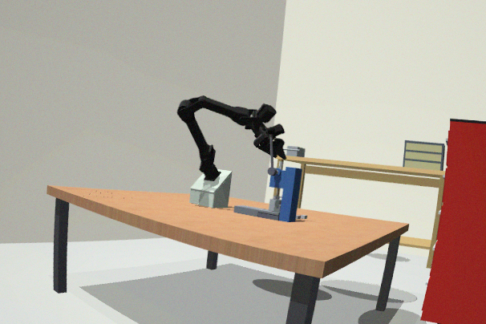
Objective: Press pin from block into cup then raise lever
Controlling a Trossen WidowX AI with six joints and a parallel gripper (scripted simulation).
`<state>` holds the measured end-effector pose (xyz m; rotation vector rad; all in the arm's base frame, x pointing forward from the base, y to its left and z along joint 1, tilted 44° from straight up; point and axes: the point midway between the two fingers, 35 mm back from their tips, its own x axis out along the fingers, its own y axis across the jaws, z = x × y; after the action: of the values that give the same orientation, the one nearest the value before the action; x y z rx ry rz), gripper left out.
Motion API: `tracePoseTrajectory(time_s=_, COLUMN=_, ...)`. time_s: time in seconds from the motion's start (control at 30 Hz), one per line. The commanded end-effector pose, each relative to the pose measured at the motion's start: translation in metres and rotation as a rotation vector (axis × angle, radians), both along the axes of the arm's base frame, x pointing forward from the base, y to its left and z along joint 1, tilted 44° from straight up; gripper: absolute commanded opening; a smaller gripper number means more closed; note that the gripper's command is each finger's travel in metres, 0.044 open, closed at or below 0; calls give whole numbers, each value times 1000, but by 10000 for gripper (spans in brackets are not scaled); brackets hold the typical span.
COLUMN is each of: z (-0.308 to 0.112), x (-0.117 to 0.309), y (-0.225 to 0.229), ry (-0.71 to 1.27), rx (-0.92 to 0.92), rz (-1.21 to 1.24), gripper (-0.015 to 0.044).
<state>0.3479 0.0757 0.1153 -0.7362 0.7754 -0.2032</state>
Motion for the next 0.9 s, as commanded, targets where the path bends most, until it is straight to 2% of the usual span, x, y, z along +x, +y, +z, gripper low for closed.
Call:
tracePoseTrajectory(time_s=0.0, z=55, x=-1, y=19, ry=-41, rx=21, rz=-11, gripper=440)
tracePoseTrajectory(time_s=0.2, z=123, x=-25, y=28, ry=-25, rx=-3, rz=-44, gripper=440)
tracePoseTrajectory(time_s=0.33, z=149, x=-38, y=27, ry=-23, rx=-16, rz=-55, gripper=440)
tracePoseTrajectory(time_s=0.87, z=141, x=-26, y=18, ry=-24, rx=-16, rz=-56, gripper=440)
